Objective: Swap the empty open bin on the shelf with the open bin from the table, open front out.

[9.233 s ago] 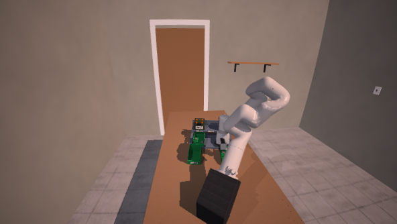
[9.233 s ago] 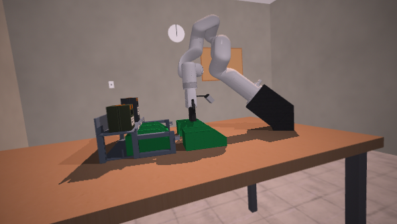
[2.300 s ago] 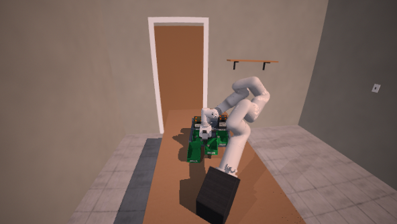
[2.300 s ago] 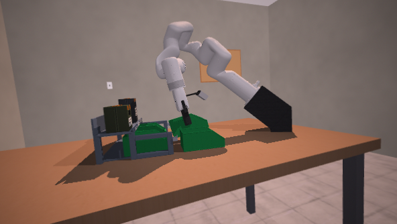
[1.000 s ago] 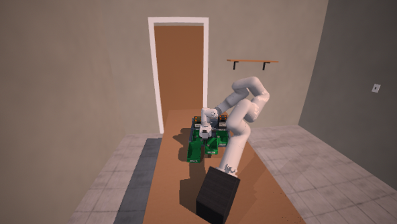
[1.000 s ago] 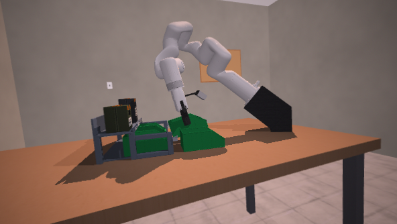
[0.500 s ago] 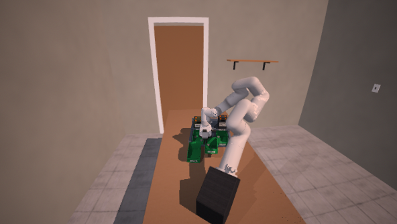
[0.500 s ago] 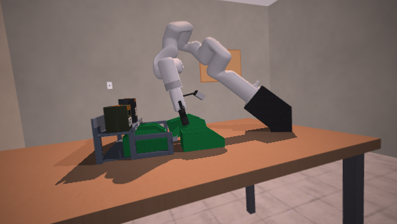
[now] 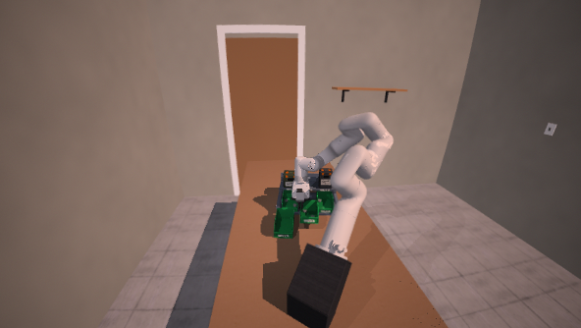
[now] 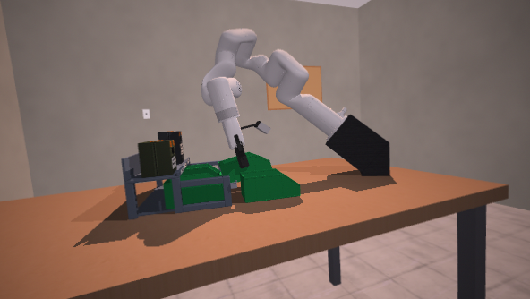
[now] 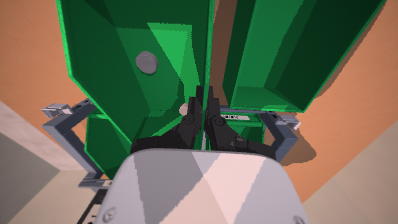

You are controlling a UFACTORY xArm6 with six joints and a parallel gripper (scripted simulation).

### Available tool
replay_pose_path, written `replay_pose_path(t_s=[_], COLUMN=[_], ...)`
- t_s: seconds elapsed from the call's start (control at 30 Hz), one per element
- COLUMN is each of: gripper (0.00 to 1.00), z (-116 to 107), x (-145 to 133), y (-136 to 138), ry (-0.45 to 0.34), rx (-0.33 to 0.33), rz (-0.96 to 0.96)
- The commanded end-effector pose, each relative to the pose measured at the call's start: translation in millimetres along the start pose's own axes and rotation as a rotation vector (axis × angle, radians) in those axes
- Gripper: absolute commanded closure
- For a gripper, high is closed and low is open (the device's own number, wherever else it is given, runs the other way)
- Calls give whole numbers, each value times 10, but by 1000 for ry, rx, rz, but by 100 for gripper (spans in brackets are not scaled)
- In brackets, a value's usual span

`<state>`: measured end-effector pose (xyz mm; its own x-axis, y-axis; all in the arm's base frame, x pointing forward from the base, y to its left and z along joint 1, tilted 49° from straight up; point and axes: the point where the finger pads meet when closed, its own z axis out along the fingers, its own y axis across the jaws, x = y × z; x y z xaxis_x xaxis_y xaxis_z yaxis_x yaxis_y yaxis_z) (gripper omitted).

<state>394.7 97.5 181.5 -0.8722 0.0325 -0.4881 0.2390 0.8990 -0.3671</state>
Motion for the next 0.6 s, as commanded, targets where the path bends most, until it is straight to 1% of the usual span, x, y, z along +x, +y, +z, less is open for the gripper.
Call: replay_pose_path(t_s=[0.0,0.57], gripper=[100,100], z=[-19,-59], x=[-51,-228], y=[5,4], ry=[-2,-2], rx=[-2,-2], rz=[1,1])
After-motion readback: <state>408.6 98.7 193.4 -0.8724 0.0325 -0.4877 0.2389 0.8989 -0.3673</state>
